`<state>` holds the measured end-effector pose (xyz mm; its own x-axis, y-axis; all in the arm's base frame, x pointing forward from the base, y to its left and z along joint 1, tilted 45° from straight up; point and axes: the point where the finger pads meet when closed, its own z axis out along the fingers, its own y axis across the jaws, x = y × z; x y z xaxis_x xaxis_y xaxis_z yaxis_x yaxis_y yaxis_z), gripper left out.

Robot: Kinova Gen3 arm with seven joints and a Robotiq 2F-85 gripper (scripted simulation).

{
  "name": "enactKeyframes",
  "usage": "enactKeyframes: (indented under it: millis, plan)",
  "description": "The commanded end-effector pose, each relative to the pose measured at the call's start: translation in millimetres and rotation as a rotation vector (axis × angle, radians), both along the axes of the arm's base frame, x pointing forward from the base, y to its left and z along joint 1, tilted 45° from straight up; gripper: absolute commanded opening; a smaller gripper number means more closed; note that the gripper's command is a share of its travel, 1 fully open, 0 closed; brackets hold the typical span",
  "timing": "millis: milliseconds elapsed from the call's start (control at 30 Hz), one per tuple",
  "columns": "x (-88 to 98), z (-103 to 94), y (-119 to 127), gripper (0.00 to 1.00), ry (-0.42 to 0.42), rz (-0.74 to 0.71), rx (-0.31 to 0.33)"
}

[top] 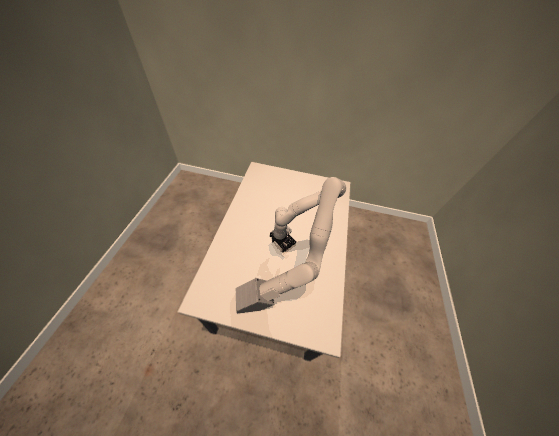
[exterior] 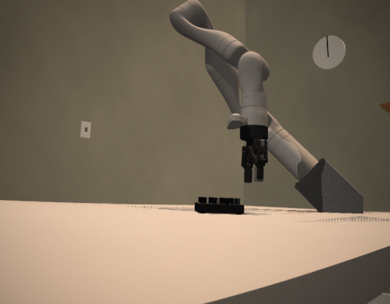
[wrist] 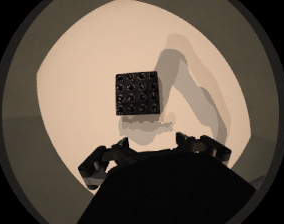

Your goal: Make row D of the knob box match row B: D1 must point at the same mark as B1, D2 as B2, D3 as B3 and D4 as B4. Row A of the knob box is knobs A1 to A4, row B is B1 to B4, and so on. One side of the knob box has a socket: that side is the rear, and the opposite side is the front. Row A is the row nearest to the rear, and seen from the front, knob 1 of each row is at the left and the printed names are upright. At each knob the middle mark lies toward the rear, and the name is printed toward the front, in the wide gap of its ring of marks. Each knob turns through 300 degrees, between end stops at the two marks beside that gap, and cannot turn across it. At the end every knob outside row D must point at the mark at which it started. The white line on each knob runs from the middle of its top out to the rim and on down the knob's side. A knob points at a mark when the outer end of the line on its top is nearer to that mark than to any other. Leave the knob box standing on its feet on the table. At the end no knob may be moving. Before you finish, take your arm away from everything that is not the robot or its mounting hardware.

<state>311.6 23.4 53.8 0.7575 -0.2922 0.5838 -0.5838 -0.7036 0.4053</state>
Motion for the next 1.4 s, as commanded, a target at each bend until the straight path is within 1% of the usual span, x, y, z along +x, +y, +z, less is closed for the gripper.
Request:
enactKeyframes:
  millis: [0,267,467,700,767,1000,1267,1333,1367]
  plan:
    - [0.9,0.7,0.9,1.0,-0.013,-0.011,0.007]
    - [3.0,2.0,0.9,1.0,-0.06,-0.063,0.03]
    - [5.9,4.1,0.8,1.0,-0.127,-0.138,0.063]
    - [10.5,7.5,0.6,1.0,-0.231,-0.254,0.114]
    - [10.5,7.5,0.6,1.0,-0.231,-0.254,0.114]
    - [16.4,12.0,-0.1,1.0,-0.361,-0.4,0.177]
    - [24.5,18.9,-1.4,1.0,-0.538,-0.599,0.261]
    - [24.5,18.9,-1.4,1.0,-0.538,-0.599,0.261]
    - [25.6,19.8,-1.7,1.0,-0.562,-0.626,0.273]
